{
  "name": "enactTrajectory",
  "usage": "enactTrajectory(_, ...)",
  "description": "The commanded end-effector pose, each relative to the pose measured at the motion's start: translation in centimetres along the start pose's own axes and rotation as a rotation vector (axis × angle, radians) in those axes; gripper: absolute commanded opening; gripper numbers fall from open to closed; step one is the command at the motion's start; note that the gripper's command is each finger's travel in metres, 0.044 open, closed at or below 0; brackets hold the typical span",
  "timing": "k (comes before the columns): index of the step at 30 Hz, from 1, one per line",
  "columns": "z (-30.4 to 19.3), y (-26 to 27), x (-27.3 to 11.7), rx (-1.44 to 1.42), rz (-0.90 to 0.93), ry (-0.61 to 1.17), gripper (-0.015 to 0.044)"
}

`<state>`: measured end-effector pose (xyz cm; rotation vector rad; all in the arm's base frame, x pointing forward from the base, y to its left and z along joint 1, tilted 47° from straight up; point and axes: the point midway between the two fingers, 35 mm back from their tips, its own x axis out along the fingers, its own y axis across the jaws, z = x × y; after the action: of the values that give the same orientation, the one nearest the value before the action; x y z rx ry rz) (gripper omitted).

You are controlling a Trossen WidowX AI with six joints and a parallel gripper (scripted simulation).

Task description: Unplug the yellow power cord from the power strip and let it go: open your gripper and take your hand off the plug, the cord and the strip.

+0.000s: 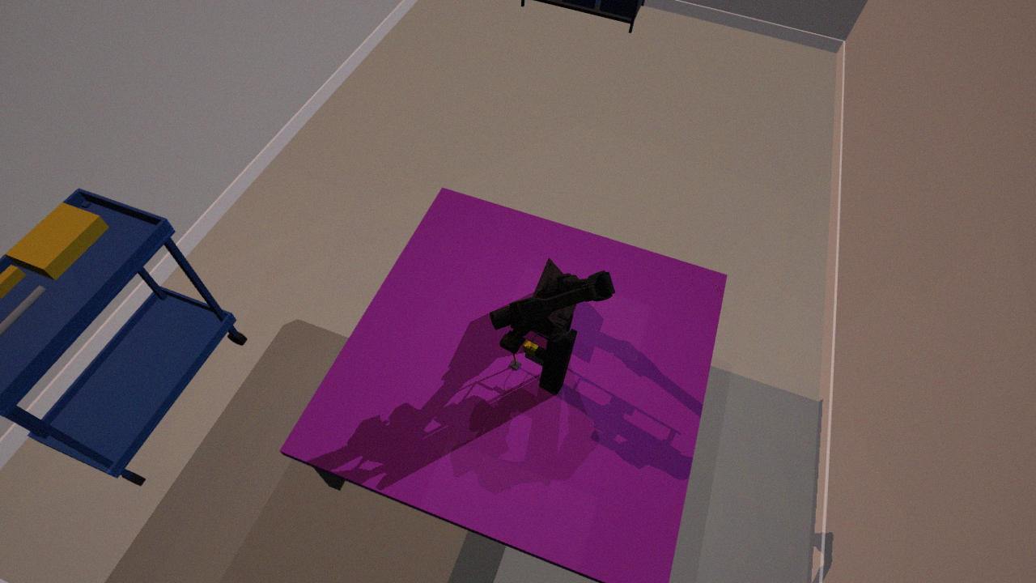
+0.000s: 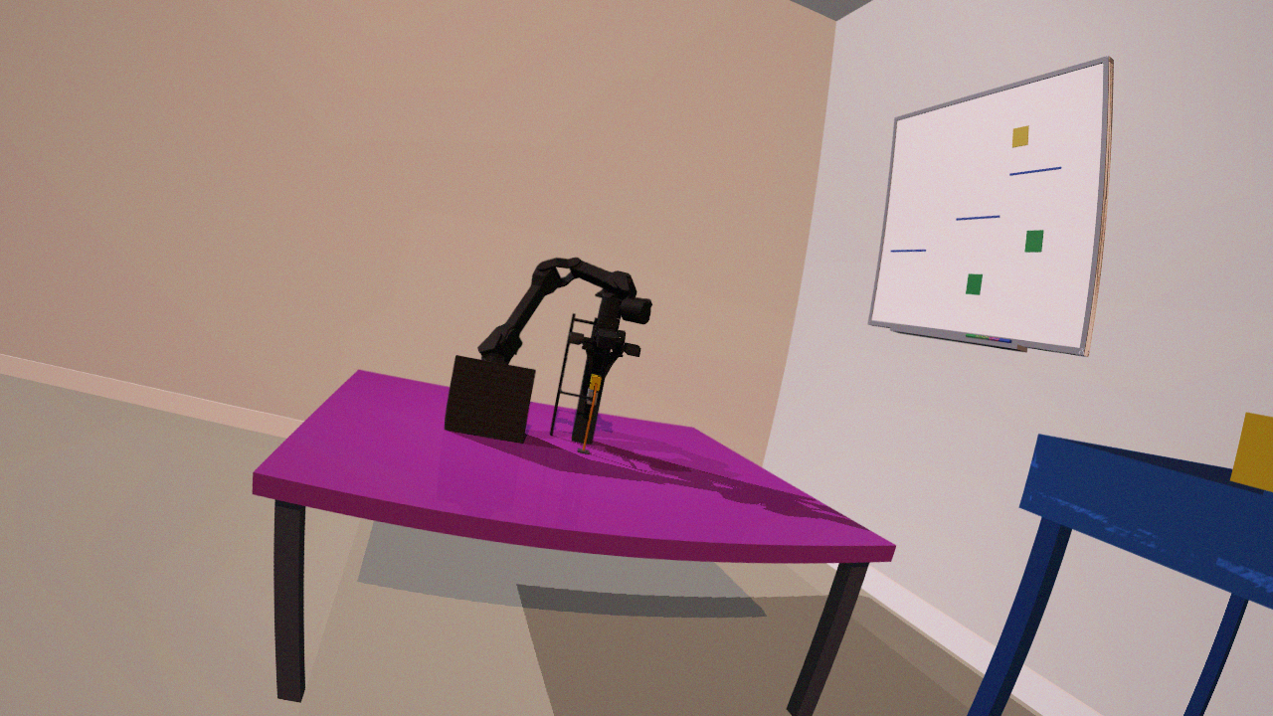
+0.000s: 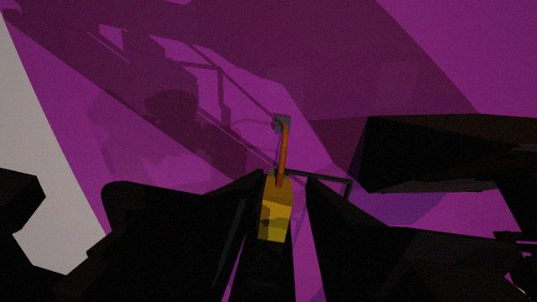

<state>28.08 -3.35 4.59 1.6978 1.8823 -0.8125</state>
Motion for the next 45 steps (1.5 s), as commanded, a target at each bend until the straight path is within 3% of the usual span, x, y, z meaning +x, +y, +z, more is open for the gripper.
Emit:
enactTrajectory(1,-0.7,0.2,-0.1,-0.001,0.005,0.001,0.016)
enactTrajectory(35,-3.5,0.1,1.1,-0.001,0.005,0.003,0.016)
enactTrajectory(38,-3.5,0.3,0.9,-0.01,0.007,-0.004,0.0081)
enactTrajectory(45,-3.5,0.3,0.9,-0.01,0.007,-0.004,0.0035)
